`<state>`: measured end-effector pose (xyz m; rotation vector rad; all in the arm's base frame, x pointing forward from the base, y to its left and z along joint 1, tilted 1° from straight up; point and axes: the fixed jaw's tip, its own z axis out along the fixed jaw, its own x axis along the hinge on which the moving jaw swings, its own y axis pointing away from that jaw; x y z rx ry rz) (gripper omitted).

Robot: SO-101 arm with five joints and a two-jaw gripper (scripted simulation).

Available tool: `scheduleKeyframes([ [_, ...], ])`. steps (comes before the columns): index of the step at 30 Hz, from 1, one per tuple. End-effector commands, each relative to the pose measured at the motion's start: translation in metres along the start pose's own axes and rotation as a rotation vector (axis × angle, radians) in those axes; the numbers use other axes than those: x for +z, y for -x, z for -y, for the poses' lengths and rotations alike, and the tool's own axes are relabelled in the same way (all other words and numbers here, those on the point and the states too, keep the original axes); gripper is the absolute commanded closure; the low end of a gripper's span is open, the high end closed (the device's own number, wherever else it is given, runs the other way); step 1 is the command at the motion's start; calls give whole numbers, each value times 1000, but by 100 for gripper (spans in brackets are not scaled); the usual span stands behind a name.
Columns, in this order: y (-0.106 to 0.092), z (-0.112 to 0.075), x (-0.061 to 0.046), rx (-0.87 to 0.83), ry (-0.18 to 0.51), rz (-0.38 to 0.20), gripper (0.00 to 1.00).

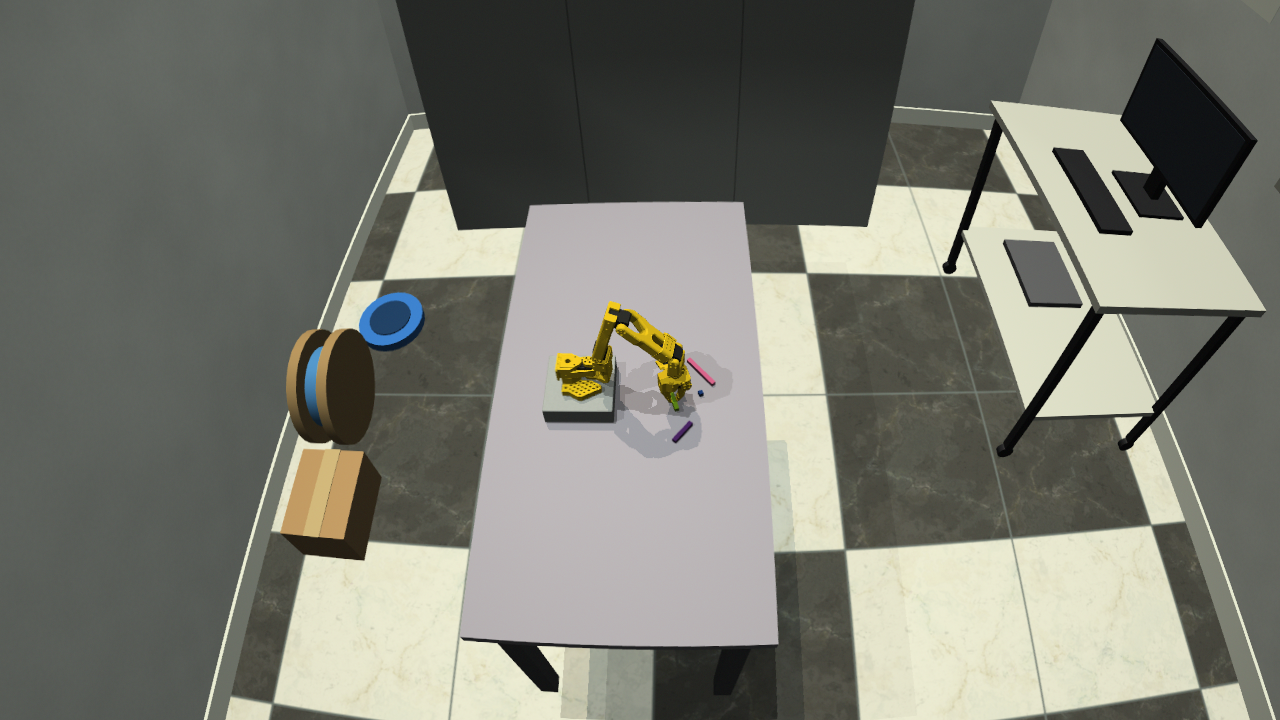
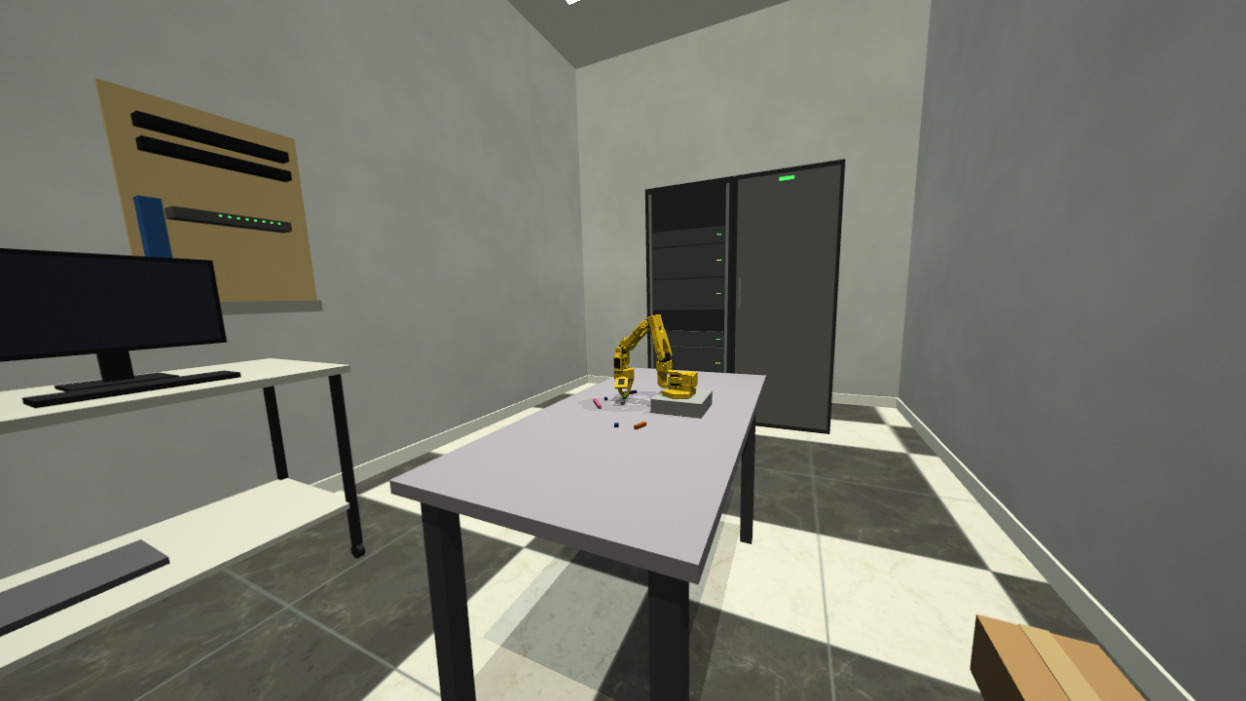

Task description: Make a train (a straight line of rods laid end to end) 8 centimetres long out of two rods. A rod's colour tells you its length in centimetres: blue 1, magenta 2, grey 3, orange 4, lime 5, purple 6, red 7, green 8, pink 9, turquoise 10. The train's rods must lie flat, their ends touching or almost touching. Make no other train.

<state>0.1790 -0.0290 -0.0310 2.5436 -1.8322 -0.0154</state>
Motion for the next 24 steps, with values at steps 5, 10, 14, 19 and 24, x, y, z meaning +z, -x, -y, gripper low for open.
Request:
scheduleKeyframes([
  [5,3,0,2,-2,9,6,100],
  [10,3,0,2,-2,9,6,100],
  [14,3,0,2,-2,9,6,100],
  [19,3,0,2,-2,9,6,100],
  [24,3,0,2,-2,9,6,100],
])
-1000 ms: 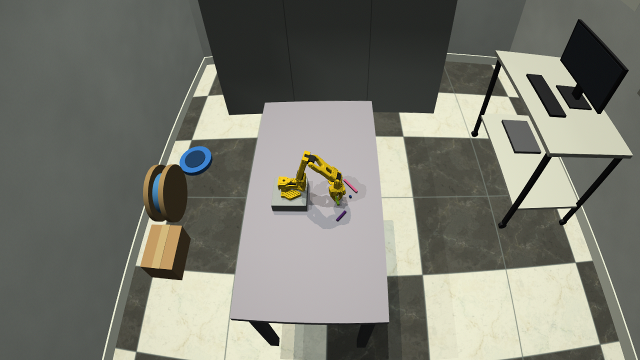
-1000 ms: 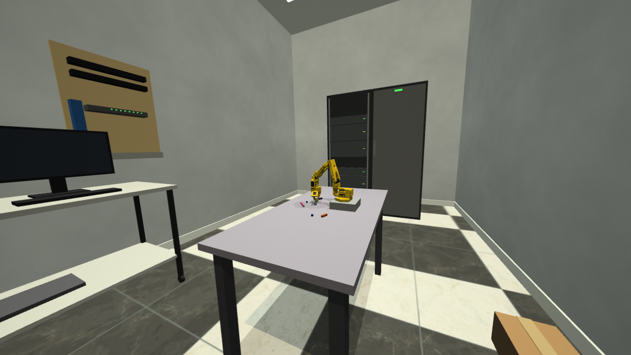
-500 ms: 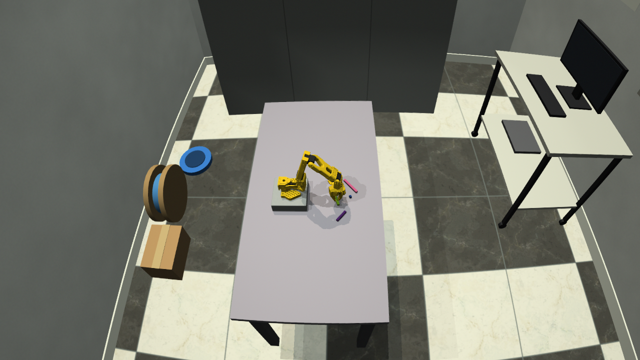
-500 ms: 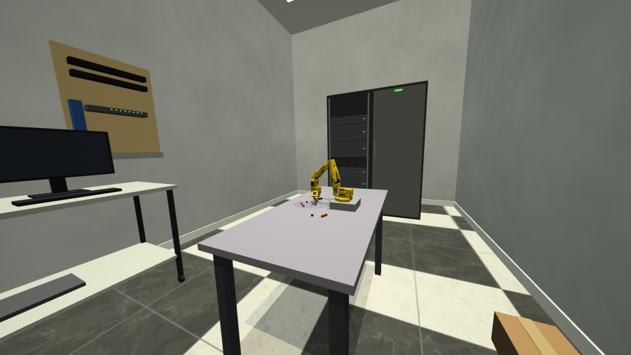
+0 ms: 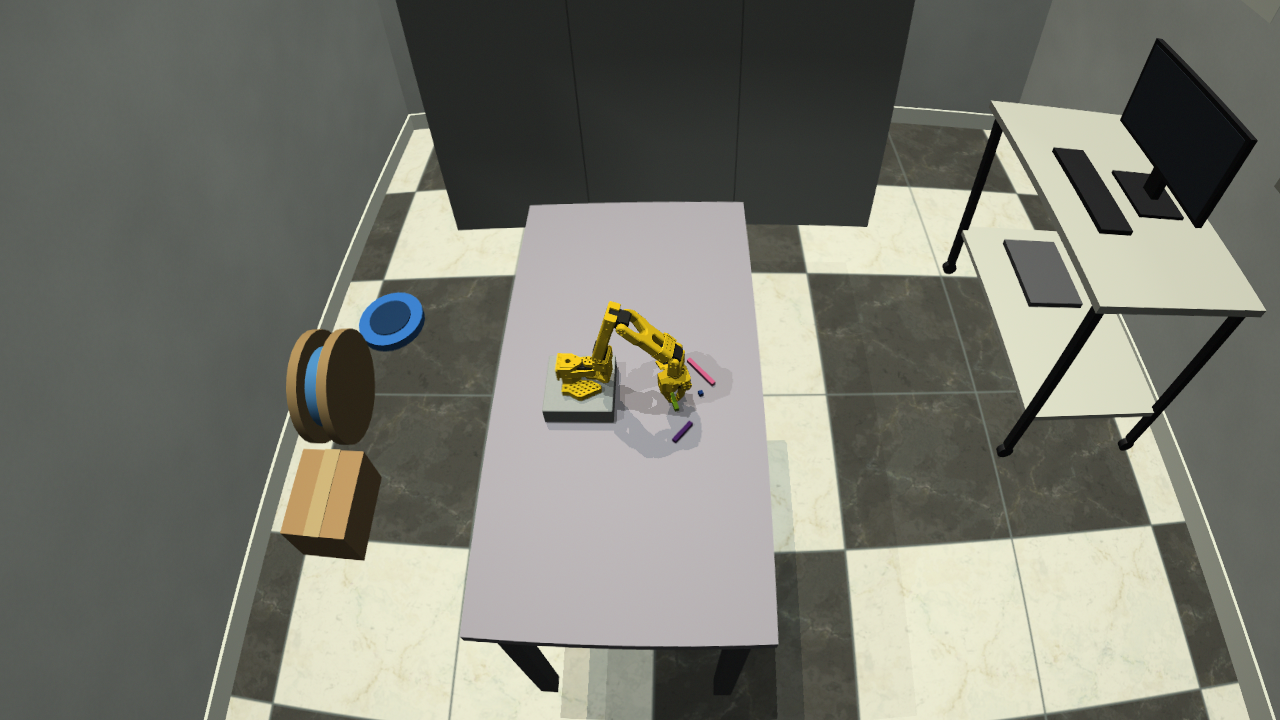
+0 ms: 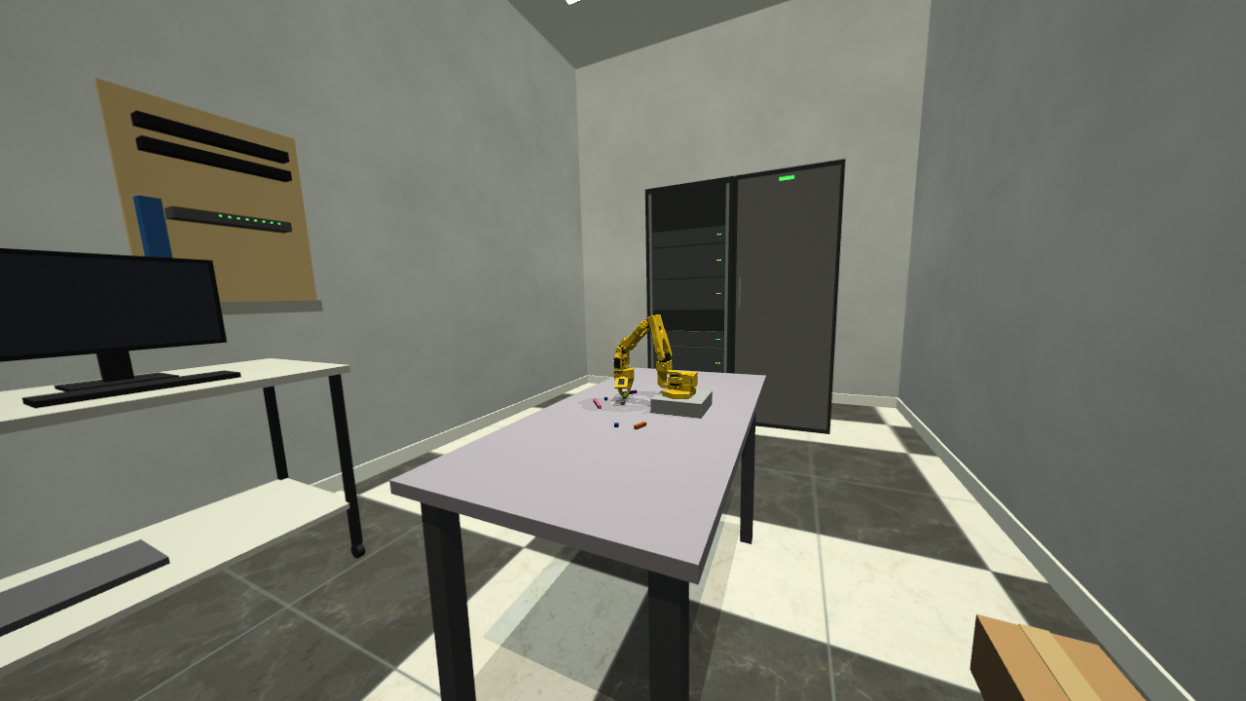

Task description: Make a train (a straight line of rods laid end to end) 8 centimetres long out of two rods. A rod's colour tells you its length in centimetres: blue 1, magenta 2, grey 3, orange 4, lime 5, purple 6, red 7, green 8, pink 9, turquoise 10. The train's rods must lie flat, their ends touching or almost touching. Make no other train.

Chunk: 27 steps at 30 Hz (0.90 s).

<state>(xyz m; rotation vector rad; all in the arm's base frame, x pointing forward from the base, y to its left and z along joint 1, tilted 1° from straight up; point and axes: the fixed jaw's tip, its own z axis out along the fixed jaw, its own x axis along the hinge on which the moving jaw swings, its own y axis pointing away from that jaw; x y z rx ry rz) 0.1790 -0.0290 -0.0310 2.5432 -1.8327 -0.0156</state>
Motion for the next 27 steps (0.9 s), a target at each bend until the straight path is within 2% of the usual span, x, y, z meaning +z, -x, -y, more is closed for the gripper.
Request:
scheduleKeyframes([
  [1,3,0,2,-3,9,6,100],
  [27,3,0,9,-3,9,6,100],
])
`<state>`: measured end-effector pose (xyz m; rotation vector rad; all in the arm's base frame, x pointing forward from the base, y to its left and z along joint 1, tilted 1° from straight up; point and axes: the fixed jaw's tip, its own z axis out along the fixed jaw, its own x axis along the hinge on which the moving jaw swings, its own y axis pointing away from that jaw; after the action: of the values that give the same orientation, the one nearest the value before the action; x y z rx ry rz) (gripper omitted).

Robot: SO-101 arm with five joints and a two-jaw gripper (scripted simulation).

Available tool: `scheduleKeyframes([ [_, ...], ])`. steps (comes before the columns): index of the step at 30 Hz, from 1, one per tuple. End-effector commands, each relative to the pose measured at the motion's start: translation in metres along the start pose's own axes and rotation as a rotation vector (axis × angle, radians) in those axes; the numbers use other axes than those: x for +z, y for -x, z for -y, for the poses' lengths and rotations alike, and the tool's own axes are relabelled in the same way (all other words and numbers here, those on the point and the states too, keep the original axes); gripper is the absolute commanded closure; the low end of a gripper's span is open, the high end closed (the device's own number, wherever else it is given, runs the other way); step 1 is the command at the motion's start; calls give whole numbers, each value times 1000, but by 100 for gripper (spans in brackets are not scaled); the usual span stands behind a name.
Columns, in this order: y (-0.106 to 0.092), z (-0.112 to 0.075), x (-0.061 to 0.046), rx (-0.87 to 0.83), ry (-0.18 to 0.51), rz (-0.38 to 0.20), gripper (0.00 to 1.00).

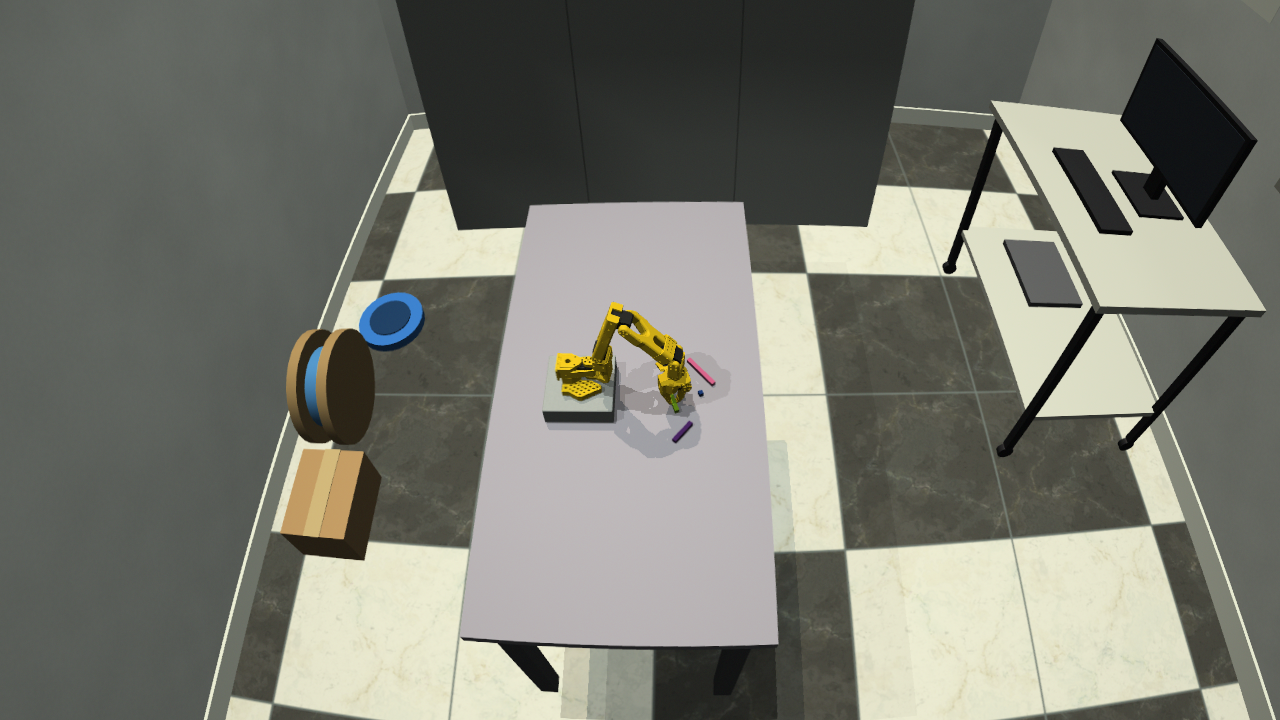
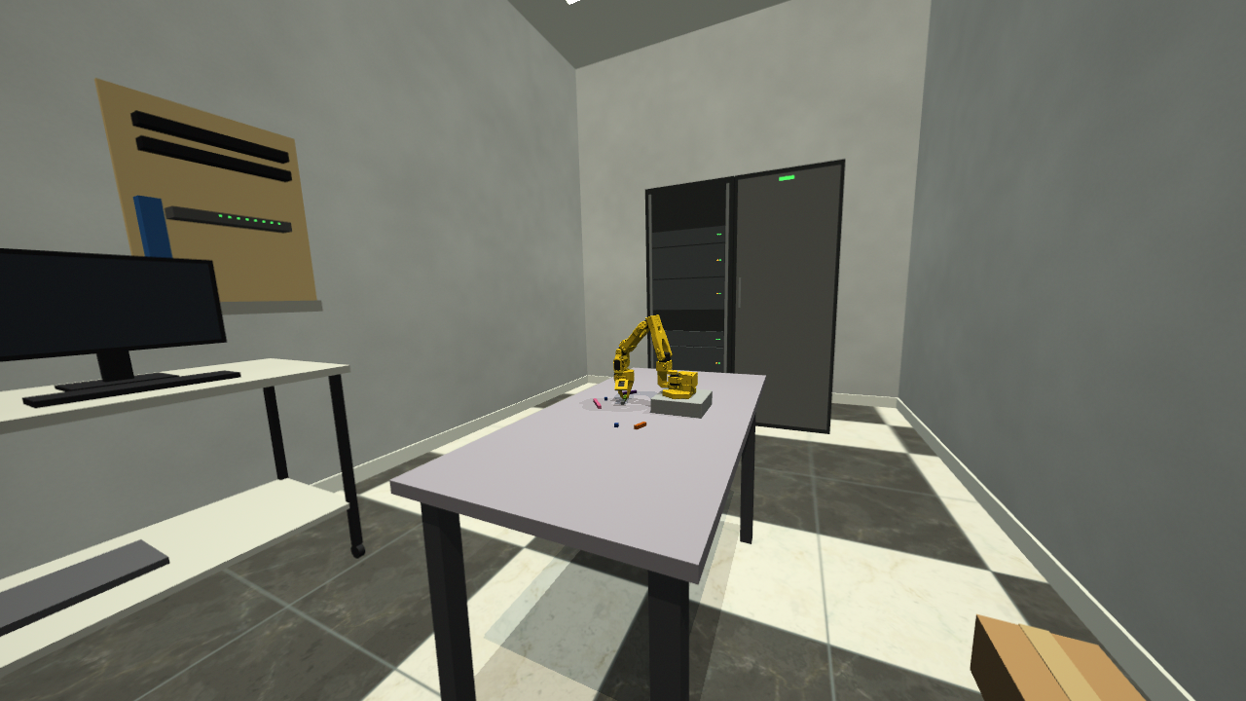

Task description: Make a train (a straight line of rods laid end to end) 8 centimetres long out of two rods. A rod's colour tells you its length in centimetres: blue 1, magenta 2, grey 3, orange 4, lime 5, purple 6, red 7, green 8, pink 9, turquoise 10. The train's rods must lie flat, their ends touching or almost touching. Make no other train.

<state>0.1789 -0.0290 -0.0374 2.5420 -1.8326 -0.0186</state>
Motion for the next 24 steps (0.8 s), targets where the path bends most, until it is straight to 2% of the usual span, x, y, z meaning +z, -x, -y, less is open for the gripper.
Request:
scheduleKeyframes([
  [1,3,0,3,-3,7,5,100],
  [24,4,1,3,-6,2,2,100],
])
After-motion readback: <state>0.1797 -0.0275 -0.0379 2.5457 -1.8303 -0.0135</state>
